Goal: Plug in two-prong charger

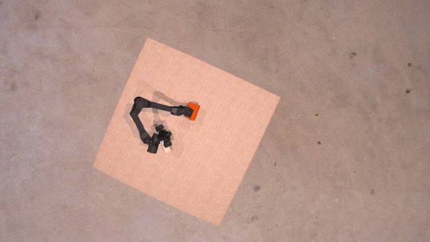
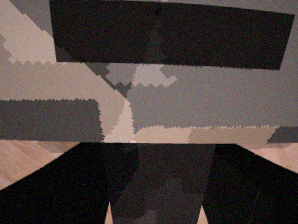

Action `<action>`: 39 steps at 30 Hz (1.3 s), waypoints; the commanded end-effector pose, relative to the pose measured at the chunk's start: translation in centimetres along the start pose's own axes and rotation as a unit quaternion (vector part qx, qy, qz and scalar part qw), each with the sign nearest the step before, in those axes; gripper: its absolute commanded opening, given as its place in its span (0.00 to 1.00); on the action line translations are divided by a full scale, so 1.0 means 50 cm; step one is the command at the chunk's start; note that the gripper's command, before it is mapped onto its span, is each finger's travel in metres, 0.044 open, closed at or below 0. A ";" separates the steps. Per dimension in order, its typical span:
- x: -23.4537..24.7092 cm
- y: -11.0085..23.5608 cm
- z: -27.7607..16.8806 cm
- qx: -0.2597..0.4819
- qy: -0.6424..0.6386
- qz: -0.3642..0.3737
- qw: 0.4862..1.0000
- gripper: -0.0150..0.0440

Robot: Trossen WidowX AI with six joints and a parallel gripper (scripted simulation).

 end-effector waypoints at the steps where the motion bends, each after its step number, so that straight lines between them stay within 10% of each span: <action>1: 0.000 0.009 0.013 -0.020 -0.011 0.000 1.000 0.25; 39: 0.000 0.002 0.006 -0.020 -0.010 0.000 1.000 0.25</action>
Point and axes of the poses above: the point midway between the two fingers, 35 mm back from their tips, its own y axis back along the fingers, its own x axis across the jaws, z = x × y, the point moved 8 cm from there along y, back along the fingers, and after that the axes turned 5 degrees about -y, right-handed, at the moved point
